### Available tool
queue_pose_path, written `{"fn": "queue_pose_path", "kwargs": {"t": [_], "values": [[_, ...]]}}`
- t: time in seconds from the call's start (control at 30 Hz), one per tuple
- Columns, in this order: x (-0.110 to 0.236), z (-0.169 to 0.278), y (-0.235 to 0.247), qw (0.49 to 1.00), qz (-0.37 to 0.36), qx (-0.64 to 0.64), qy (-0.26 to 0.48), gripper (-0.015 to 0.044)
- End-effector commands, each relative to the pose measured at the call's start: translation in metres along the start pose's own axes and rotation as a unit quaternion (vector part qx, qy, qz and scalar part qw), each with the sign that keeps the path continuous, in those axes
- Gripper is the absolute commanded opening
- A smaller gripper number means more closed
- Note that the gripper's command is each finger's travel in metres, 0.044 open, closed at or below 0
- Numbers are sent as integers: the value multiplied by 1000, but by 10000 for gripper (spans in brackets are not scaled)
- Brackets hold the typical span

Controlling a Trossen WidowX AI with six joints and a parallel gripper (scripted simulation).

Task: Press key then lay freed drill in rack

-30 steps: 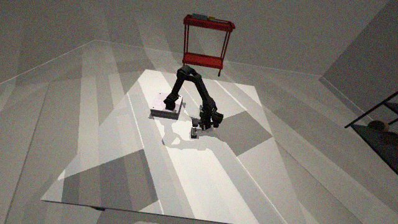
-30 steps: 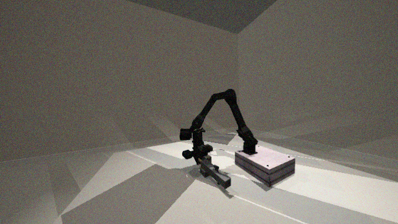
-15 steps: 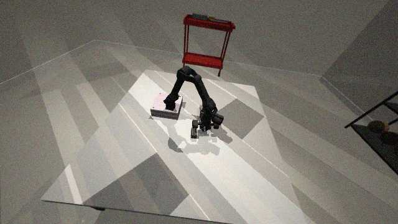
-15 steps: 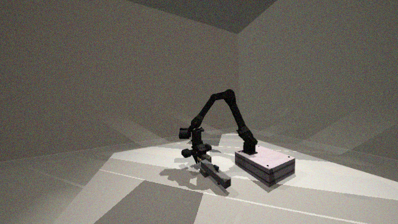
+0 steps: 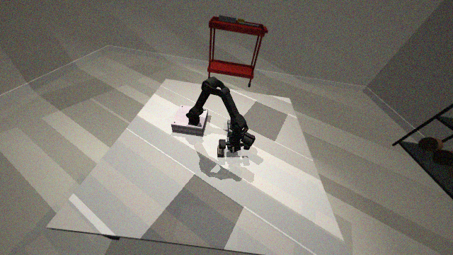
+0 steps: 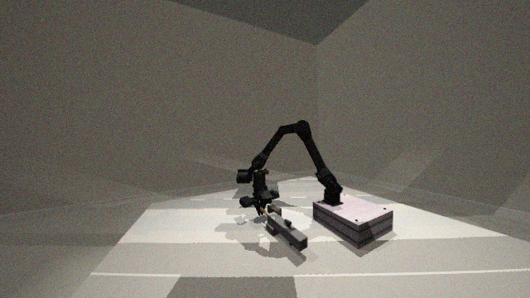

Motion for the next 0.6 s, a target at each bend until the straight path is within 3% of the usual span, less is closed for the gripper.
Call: {"fn": "queue_pose_path", "kwargs": {"t": [0.0, 0.57], "values": [[-1, 6, -2, 1000, -2, 2, -1, 0], [0, 31, -8, 1000, -2, 2, 0, 0]]}}
Point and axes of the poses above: the point midway between the two fingers, 35 mm back from their tips, its own x axis back along the fingers, its own y axis across the jaws, z = x × y, the point moved 4 cm from there along x, back along the fingers, and after that the axes turned 14 degrees about -x, right-handed, at the moved point
